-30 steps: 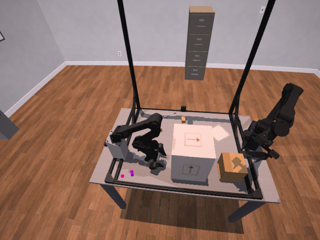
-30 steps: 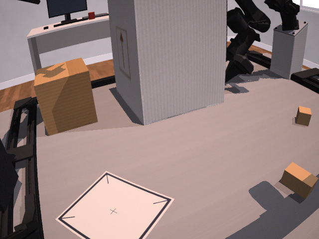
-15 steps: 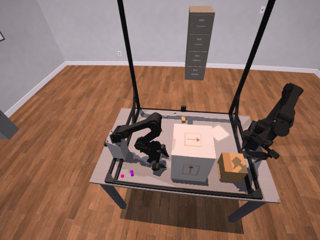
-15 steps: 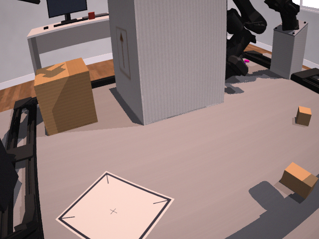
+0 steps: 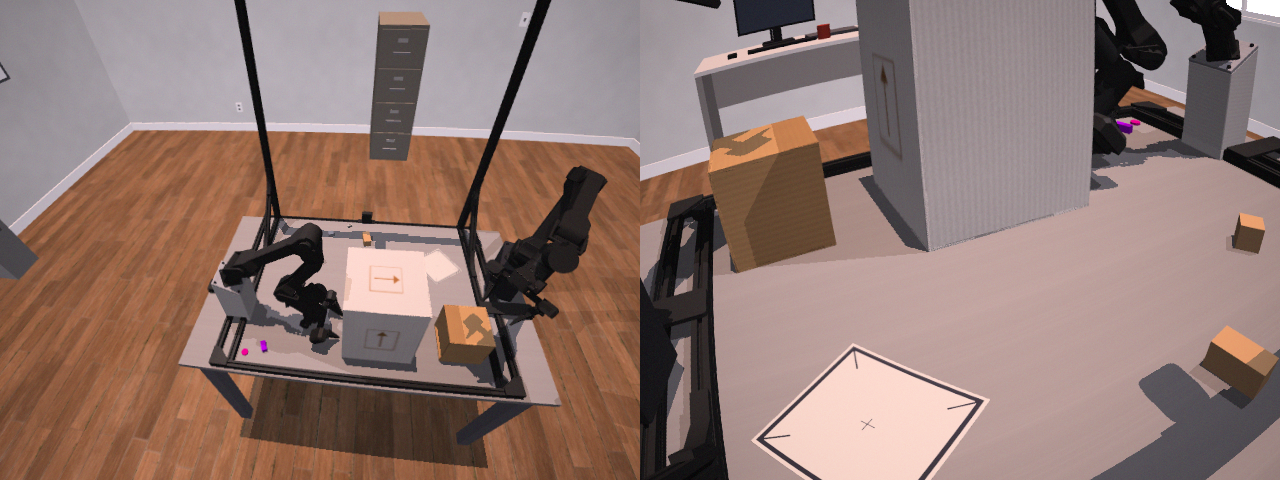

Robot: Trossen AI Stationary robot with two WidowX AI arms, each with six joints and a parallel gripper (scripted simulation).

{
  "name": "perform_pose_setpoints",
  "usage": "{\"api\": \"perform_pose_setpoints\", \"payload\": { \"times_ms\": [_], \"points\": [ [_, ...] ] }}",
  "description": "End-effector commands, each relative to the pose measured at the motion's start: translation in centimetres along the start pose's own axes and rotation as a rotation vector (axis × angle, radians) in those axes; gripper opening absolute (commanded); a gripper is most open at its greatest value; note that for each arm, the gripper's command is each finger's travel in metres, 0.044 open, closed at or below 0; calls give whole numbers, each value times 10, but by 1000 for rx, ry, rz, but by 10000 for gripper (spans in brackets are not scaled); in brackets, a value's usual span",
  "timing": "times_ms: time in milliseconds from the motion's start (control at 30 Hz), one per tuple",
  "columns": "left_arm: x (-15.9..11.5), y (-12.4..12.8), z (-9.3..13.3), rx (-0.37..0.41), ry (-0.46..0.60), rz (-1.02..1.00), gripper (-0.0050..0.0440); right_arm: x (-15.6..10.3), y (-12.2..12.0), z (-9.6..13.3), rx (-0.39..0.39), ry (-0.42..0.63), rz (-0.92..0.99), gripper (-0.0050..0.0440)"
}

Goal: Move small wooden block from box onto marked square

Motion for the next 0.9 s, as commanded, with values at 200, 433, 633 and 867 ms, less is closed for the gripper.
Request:
{"api": "perform_pose_setpoints", "payload": {
  "times_ms": [200, 433, 633, 867],
  "points": [
    [1, 0, 1, -3, -4, 3, 400, -14, -1, -11, 1, 26, 20, 400],
    [1, 0, 1, -3, -4, 3, 400, -17, -5, -18, -4, 25, 35, 400],
    [1, 0, 1, -3, -4, 3, 400, -22, -9, -25, -10, 24, 52, 400],
    [1, 0, 1, -3, -4, 3, 400, -27, -14, -32, -16, 23, 69, 400]
  ]
}}
Point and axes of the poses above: on each arm, the point midway between the two fingers, 35 mm back from their tips, its own z axis back along the fingers, its own y axis across the jaws, x = y × z, the point moved 8 cm from there along z, back along the fingers, and after that the axes turned 9 degrees about -z, right-handed, at the moved point
